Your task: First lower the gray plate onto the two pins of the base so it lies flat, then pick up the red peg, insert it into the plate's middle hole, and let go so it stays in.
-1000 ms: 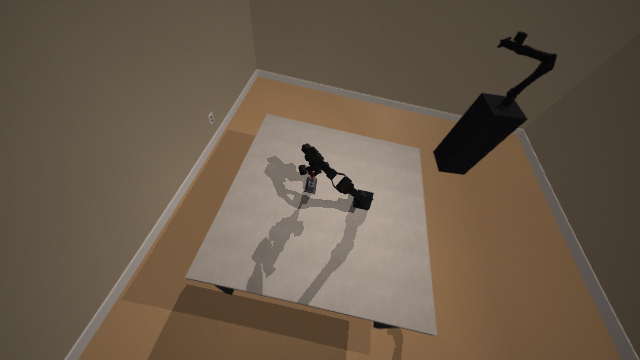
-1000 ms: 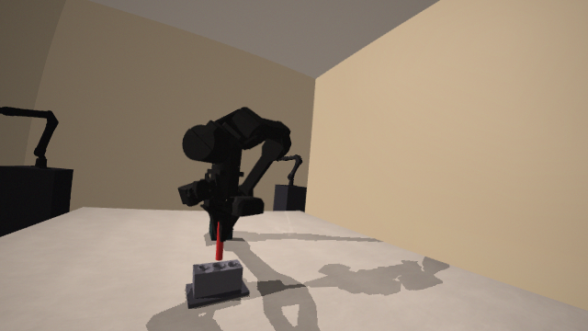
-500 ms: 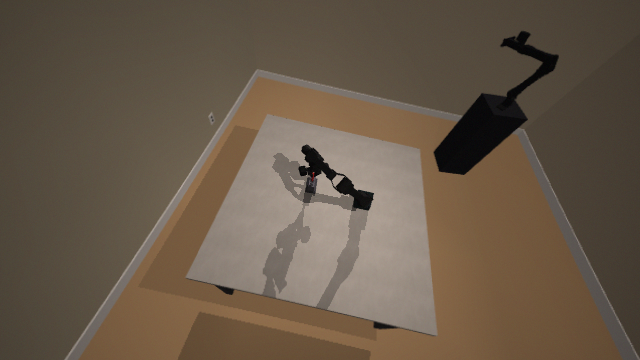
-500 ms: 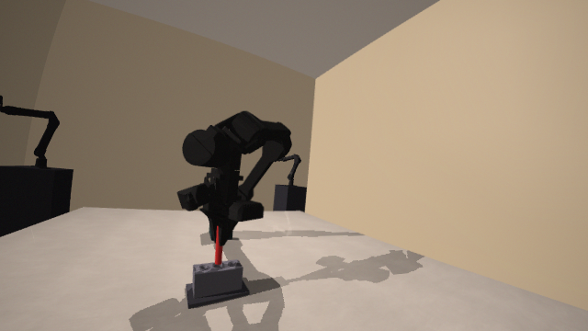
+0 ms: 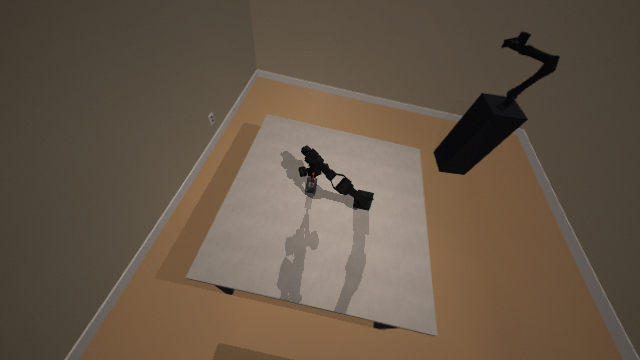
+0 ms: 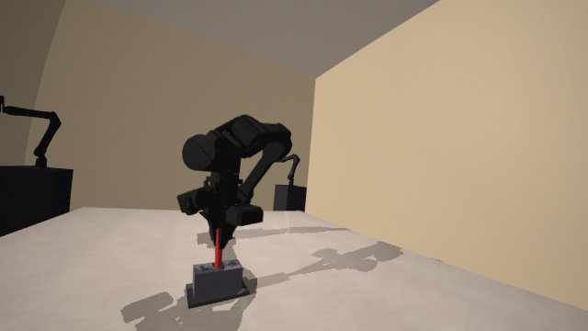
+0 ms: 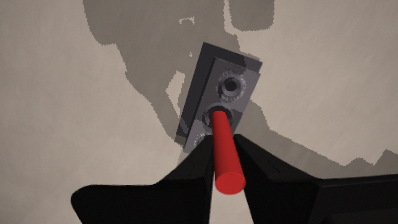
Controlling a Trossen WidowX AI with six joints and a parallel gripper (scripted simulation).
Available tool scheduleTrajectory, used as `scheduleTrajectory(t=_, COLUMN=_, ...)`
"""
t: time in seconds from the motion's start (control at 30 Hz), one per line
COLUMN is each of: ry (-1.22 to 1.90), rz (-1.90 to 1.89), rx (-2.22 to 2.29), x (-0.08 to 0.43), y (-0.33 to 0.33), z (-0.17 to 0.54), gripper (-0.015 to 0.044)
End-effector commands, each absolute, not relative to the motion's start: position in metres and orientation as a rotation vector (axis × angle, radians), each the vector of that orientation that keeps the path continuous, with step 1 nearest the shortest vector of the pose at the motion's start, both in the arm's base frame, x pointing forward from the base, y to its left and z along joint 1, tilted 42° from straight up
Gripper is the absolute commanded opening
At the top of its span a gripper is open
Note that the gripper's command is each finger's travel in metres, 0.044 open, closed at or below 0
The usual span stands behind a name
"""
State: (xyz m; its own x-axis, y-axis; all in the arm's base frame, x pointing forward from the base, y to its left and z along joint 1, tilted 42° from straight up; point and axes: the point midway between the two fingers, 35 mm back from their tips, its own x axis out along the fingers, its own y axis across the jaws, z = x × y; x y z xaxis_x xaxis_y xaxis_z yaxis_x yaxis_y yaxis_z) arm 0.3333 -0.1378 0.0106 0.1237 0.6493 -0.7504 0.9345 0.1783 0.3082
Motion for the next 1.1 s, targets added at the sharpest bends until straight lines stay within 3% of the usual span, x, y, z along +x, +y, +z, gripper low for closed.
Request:
scheduleTrajectory(t=0.0, ry=1.603, rz=-0.421, rx=1.547, x=0.3333, y=-0.1379, z=0.011, gripper=0.0)
scheduleTrajectory(t=0.63, ry=1.605, rz=-0.419, rx=1.544, x=0.3345, y=-0.1367, z=0.0091, gripper=0.0)
scheduleTrajectory(t=0.83, ry=1.605, rz=-0.419, rx=1.544, x=0.3345, y=-0.1367, z=0.0091, gripper=0.015)
scheduleTrajectory(t=1.07, ry=1.605, rz=-0.419, rx=1.544, x=0.3345, y=-0.1367, z=0.0091, gripper=0.015)
